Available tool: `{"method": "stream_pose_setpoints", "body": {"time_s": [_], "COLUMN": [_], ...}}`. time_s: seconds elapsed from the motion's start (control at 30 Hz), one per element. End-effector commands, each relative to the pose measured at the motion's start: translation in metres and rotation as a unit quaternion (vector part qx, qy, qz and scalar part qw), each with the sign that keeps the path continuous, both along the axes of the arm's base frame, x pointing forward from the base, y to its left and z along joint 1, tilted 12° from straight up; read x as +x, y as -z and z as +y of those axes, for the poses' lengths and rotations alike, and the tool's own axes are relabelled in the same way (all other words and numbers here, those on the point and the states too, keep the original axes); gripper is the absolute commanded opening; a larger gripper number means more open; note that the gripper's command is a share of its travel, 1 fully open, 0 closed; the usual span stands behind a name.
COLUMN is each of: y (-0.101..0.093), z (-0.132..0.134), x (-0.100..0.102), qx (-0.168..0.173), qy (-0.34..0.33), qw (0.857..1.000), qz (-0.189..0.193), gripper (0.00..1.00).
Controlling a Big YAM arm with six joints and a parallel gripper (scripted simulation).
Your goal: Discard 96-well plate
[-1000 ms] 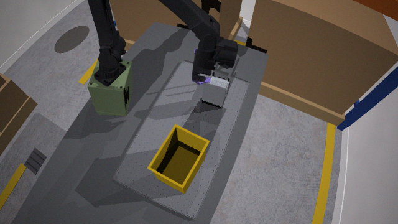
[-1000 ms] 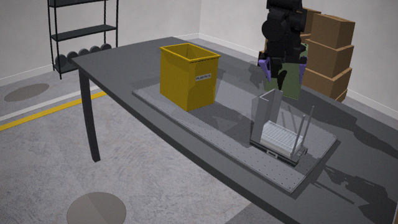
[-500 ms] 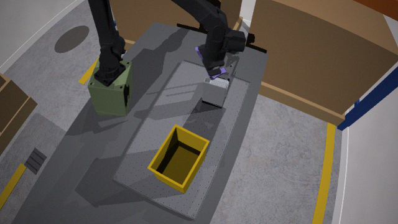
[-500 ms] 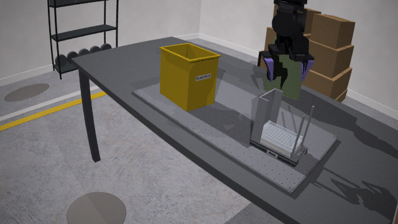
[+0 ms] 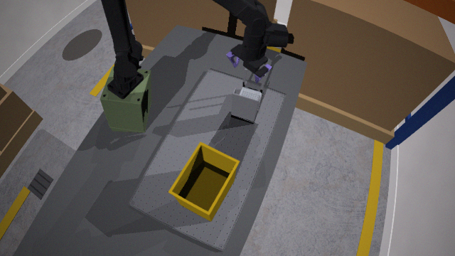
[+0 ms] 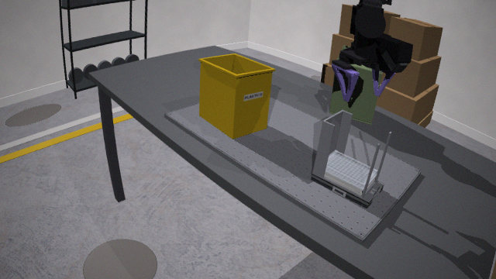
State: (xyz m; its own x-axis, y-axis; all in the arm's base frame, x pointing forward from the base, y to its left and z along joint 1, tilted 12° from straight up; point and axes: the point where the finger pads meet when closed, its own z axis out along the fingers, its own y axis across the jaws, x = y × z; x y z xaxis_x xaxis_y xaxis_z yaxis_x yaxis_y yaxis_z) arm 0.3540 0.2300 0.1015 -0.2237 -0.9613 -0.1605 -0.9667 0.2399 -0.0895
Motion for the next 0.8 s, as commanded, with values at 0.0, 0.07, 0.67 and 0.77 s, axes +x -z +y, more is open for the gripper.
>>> {"method": "stream_pose_setpoints", "body": {"time_s": [0.0,0.07,0.67,0.77], "y": [-0.021,-0.024,-0.035,-0.035], "z": [0.017,0.020,0.022,0.022], "x": [0.017,0.019,0.021,0.021], "qx": [-0.002,-0.010,-0.040,-0.040], "qy": [-0.064,-0.094,-0.192,-0.192], "qw": [0.998,0.995,0.978,0.978], "qz": [-0.027,-0.039,-0.071,-0.071], "gripper": [1.00,1.00,1.00,1.00]}}
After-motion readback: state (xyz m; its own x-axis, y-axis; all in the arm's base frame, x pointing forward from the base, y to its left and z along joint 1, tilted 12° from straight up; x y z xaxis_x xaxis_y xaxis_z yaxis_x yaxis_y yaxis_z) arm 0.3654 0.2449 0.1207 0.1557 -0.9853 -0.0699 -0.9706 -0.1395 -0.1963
